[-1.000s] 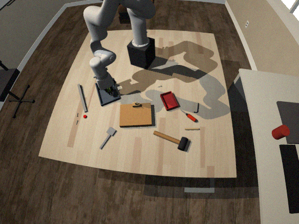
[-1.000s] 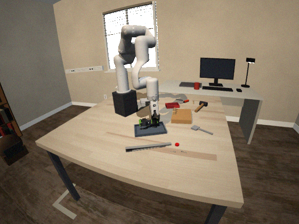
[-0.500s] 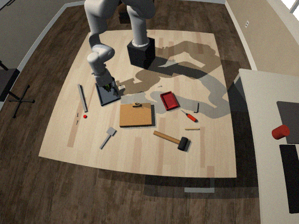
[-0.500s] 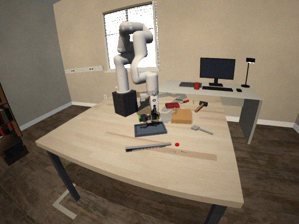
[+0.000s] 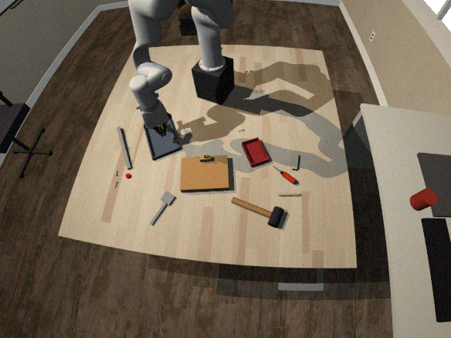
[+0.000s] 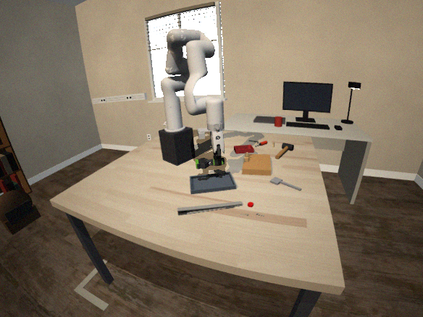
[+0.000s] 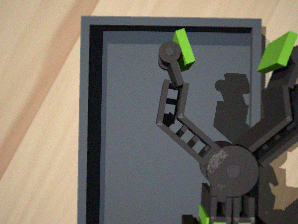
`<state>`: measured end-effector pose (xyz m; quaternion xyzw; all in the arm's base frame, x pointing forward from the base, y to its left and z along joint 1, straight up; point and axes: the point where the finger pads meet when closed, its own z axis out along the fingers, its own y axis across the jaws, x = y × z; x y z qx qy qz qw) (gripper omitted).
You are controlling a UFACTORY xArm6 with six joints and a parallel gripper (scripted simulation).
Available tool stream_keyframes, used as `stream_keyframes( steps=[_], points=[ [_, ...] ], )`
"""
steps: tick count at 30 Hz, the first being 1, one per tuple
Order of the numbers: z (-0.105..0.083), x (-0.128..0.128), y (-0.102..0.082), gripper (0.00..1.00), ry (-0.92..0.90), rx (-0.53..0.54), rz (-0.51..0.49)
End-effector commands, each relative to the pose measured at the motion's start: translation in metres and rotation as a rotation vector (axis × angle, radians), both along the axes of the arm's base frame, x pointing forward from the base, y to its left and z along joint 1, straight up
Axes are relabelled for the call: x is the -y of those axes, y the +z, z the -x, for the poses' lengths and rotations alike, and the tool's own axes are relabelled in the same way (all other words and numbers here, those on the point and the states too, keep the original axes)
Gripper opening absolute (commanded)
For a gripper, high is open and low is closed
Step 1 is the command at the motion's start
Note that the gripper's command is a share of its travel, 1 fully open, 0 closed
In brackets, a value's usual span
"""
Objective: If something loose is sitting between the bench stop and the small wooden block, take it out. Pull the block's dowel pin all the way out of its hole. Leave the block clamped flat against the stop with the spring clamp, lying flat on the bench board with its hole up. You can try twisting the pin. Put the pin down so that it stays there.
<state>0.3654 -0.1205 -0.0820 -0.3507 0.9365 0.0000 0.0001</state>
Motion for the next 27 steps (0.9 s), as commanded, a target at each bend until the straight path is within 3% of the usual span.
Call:
stream_keyframes(
  steps=[1,27],
  points=[
    [-0.0013,0.0004,0.0023,0.27,0.000,0.003,0.001],
    [-0.0020,-0.0002,0.0025,0.27,-0.013,0.003,0.001]
  ],
)
